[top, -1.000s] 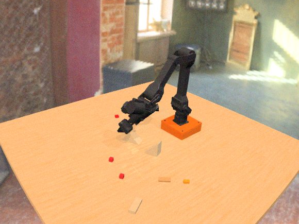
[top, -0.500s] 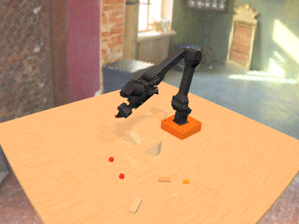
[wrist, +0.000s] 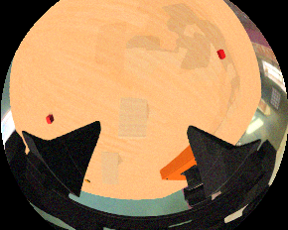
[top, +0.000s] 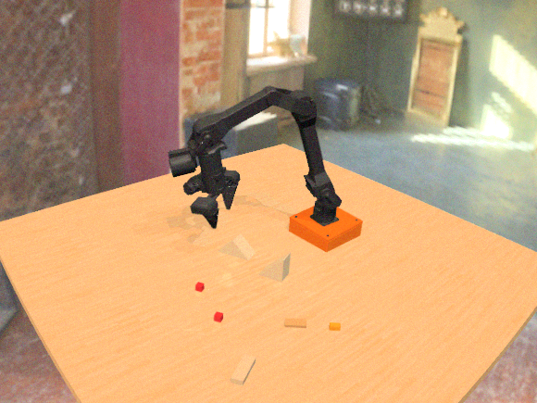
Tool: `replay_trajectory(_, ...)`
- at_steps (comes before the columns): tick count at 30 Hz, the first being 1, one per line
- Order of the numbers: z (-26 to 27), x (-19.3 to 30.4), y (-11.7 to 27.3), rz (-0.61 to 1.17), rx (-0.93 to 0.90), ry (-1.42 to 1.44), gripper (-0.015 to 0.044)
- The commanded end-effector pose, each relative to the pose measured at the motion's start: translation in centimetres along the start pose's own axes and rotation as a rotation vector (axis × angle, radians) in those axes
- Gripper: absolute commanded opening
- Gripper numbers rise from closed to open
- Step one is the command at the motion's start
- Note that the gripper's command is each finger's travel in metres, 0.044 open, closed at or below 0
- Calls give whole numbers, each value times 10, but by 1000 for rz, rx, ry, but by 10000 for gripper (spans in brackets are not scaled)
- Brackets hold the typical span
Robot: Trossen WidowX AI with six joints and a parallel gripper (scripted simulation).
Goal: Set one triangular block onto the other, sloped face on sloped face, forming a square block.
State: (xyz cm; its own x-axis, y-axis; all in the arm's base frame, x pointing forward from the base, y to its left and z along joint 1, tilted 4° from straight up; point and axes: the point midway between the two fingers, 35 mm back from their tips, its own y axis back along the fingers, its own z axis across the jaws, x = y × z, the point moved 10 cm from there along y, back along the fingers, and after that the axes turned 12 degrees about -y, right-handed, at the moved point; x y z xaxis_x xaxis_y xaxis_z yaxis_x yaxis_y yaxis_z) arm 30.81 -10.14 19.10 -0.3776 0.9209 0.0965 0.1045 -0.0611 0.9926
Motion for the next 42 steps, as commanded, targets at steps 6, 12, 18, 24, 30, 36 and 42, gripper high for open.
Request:
replay_trajectory(6, -9, -60, -6, 444, -85, -71, 440)
replay_trajectory(12, -9, -60, -6, 444, -85, -71, 440)
replay_trajectory(18, -3, -52, -30, 463, -80, -61, 440)
replay_trajectory(24, 2, -35, -70, 496, -70, -45, 440)
replay_trajectory(30, 2, -20, -98, 520, -61, -34, 440)
replay_trajectory(36, 2, -20, -98, 520, -61, -34, 440)
replay_trajectory(42, 1, -20, -98, 520, -61, -34, 440)
